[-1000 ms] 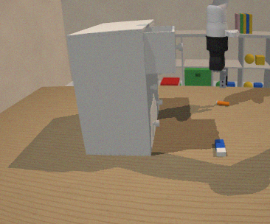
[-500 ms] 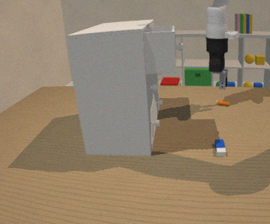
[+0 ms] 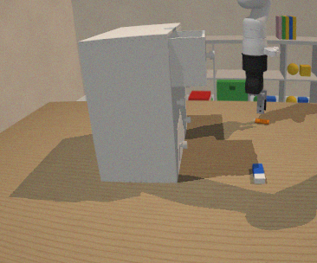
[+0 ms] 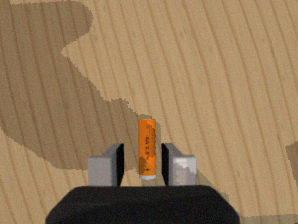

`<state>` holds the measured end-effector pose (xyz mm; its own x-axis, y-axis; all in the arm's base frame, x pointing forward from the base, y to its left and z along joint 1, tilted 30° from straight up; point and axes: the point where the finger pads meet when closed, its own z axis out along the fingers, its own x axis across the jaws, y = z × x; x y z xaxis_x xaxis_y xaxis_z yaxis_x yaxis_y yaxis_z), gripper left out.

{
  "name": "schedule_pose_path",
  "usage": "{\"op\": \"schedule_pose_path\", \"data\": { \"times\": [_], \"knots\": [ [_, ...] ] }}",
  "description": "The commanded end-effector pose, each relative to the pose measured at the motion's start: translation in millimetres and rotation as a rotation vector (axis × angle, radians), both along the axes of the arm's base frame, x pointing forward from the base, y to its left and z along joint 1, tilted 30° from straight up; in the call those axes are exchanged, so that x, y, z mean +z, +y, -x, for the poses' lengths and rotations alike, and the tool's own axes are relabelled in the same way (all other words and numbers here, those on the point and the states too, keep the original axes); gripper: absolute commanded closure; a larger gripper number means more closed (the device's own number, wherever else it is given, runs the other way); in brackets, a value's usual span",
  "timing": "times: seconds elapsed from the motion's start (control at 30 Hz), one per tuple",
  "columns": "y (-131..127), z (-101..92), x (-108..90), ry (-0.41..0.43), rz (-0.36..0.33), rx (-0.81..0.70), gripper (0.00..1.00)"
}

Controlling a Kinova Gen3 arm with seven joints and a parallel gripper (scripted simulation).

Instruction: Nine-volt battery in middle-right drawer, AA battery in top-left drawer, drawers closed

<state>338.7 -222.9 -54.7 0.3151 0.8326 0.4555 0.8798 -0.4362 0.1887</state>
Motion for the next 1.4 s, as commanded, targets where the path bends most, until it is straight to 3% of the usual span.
{"op": "schedule_pose_path", "data": {
  "times": [0.0,1.37],
  "knots": [
    [6.8,-2.6,-6.7,0.002,-0.009,0.007,0.39],
    [8.8,-5.5,-13.3,0.002,-0.009,0.007,0.39]
  ]
}}
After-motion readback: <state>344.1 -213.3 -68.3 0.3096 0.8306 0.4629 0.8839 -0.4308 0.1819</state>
